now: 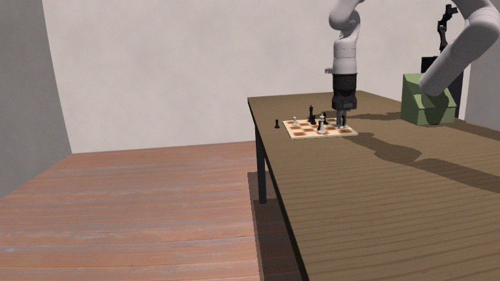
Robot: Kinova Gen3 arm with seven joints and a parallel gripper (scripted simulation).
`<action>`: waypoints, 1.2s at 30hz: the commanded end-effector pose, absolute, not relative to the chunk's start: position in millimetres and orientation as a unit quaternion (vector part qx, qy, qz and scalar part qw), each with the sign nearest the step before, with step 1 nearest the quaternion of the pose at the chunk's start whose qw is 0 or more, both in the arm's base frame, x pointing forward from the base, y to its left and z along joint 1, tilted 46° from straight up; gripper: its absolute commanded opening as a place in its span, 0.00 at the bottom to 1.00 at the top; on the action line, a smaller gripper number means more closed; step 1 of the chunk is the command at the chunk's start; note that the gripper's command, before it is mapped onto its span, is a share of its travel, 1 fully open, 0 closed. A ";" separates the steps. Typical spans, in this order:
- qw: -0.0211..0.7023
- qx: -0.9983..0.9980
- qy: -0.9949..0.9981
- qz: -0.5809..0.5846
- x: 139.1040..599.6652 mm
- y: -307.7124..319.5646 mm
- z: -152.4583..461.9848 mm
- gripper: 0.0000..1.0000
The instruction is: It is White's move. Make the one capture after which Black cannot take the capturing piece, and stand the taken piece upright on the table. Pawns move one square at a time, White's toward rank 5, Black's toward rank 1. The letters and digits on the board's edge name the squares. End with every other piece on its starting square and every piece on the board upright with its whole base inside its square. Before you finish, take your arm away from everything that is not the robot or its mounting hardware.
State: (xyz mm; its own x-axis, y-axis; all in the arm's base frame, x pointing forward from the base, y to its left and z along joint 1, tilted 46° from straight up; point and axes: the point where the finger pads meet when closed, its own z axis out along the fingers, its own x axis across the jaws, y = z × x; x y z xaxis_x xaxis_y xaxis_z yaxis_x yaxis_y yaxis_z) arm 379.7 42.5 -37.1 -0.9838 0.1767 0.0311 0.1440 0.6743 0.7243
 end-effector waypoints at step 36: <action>0.021 0.088 0.915 0.394 380.1 41.8 -36.9 0.73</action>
